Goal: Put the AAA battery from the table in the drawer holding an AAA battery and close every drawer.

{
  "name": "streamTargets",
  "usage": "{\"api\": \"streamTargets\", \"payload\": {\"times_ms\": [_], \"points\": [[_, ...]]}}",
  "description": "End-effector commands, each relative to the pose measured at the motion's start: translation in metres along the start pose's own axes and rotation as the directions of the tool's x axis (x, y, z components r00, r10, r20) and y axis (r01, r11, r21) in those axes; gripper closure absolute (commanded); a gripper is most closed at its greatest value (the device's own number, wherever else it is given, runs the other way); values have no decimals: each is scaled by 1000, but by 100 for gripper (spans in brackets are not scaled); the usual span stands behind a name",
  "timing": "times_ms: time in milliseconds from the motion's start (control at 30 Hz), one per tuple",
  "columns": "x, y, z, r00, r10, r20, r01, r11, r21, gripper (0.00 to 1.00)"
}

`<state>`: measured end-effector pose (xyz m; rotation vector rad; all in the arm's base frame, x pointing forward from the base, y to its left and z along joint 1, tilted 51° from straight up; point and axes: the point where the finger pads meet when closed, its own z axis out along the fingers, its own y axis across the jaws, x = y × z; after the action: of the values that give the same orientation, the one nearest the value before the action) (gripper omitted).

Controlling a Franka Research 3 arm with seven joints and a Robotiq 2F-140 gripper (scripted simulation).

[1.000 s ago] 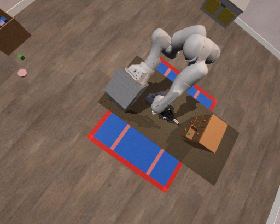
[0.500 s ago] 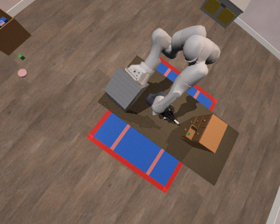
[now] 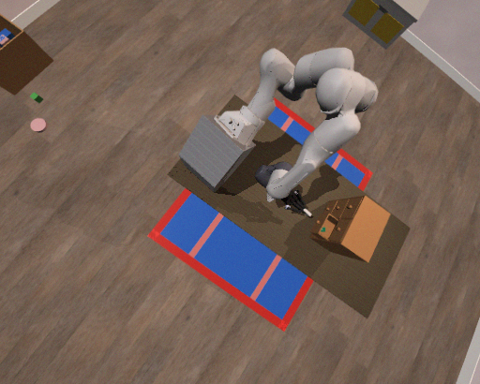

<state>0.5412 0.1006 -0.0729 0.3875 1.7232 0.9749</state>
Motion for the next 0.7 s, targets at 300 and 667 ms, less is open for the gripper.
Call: {"api": "streamTargets", "payload": {"times_ms": [300, 667], "points": [[1, -4, 22, 1000, 11, -6, -11, 1000, 11, 100], [1, -4, 23, 1000, 11, -6, -11, 1000, 11, 100]]}}
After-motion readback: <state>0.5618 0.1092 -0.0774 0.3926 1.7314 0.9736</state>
